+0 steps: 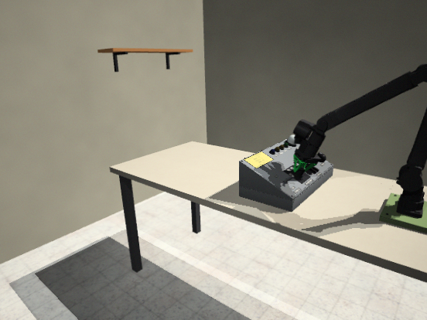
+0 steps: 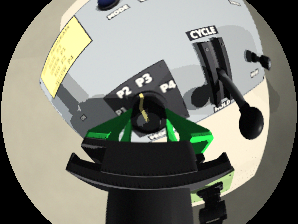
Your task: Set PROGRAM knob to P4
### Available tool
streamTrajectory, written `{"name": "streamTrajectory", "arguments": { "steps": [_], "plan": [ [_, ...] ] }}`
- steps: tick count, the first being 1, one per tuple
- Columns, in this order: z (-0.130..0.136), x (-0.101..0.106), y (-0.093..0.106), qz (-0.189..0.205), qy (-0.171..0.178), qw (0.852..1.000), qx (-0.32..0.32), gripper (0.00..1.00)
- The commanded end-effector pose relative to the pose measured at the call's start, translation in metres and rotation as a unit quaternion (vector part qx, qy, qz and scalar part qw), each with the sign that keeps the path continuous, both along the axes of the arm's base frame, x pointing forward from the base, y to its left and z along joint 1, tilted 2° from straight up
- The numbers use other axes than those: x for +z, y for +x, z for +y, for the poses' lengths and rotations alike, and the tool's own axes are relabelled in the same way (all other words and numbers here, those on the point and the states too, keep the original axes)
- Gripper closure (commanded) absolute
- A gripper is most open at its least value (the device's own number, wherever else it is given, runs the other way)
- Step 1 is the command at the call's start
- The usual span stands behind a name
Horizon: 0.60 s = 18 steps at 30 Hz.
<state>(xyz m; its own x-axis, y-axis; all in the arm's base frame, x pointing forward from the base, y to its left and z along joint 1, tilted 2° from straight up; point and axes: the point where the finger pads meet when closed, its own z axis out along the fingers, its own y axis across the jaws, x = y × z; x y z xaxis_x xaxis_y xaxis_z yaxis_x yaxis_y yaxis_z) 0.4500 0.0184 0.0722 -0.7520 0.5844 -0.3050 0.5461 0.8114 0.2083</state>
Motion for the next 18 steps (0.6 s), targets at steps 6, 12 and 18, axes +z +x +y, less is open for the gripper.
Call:
{"name": "streamTrajectory", "arguments": {
  "steps": [6, 12, 18],
  "plan": [
    [-0.0062, 0.0024, 0.0088, -0.008, 0.044, 0.992, -0.117, 1.00],
    [-0.0062, 0.0023, 0.0087, -0.009, 0.073, 0.979, -0.189, 1.00],
    [-0.0063, 0.0022, 0.0086, -0.009, 0.092, 0.967, -0.236, 1.00]
  ]
}}
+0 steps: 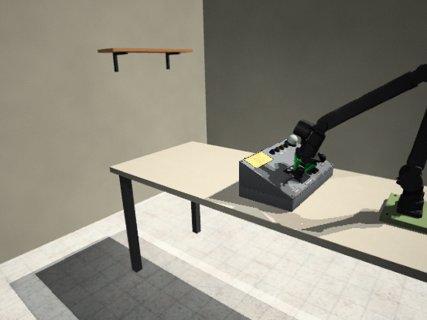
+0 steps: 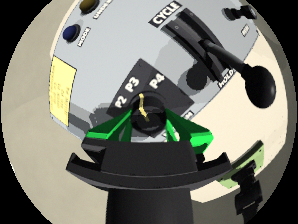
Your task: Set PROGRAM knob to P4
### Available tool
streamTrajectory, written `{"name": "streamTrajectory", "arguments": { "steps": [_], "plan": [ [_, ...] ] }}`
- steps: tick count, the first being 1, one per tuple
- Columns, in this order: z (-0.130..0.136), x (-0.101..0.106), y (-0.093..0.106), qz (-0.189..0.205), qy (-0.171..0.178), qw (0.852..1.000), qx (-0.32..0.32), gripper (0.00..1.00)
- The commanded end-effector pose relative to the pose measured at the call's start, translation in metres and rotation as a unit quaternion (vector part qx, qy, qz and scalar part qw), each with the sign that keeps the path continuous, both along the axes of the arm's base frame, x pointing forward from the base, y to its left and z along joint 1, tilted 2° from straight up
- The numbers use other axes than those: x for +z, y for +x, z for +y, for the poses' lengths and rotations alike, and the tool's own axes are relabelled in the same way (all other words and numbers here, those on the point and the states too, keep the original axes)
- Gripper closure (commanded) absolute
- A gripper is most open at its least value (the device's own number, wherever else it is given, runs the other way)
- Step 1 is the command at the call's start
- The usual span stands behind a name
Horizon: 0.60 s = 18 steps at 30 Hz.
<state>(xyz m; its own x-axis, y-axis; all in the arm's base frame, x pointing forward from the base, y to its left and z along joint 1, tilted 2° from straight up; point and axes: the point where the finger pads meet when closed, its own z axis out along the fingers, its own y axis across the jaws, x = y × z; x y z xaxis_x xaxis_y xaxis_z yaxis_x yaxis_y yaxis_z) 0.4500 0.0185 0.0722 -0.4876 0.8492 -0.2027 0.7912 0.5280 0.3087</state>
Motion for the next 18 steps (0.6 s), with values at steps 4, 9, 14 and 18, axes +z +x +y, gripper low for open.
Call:
{"name": "streamTrajectory", "arguments": {
  "steps": [4, 9, 14, 18],
  "plan": [
    [-0.0063, 0.0021, 0.0084, -0.008, 0.038, 0.994, -0.103, 1.00],
    [-0.0063, 0.0020, 0.0083, -0.008, 0.060, 0.986, -0.155, 1.00],
    [-0.0063, 0.0018, 0.0082, -0.008, 0.078, 0.976, -0.202, 1.00],
    [-0.0063, 0.0018, 0.0082, -0.009, 0.085, 0.972, -0.218, 1.00]
  ]
}}
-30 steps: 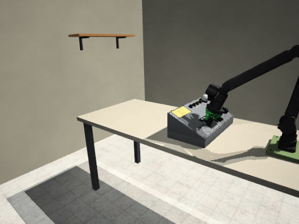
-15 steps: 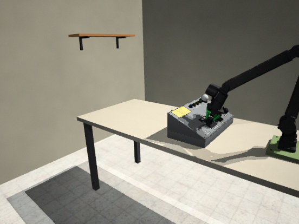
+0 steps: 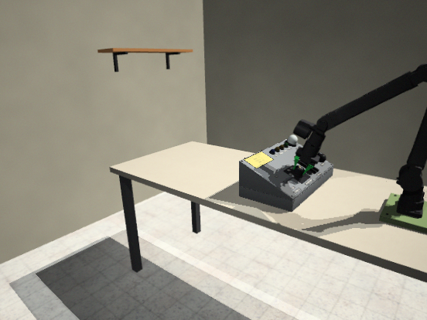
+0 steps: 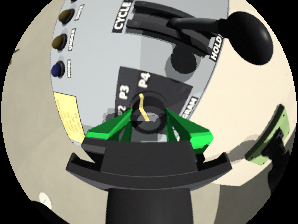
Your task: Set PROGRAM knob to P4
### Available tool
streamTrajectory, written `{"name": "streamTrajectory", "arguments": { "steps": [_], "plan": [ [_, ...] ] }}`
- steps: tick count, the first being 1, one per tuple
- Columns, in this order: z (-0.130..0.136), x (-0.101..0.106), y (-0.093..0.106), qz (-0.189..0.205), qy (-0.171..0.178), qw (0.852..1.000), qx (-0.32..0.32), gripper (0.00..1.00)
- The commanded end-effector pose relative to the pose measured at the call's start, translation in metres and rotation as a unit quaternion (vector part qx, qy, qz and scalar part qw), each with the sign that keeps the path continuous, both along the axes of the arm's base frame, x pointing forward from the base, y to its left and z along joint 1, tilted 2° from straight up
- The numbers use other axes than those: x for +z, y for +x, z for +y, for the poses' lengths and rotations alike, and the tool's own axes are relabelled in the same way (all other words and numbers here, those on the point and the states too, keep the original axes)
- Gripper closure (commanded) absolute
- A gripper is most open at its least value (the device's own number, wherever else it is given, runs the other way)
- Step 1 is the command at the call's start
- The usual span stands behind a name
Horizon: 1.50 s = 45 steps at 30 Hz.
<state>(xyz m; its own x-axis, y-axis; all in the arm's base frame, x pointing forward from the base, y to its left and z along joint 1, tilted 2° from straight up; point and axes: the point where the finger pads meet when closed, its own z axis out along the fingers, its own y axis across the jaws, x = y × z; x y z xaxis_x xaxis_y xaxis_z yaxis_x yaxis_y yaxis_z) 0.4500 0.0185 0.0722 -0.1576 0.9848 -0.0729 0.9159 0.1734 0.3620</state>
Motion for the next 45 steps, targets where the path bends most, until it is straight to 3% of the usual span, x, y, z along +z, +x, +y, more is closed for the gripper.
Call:
{"name": "streamTrajectory", "arguments": {
  "steps": [1, 21, 45],
  "plan": [
    [-0.0063, 0.0018, 0.0082, -0.006, 0.017, 0.999, -0.051, 1.00],
    [-0.0063, 0.0015, 0.0079, -0.007, 0.054, 0.988, -0.142, 1.00],
    [-0.0063, 0.0015, 0.0079, -0.007, 0.058, 0.987, -0.153, 1.00]
  ]
}}
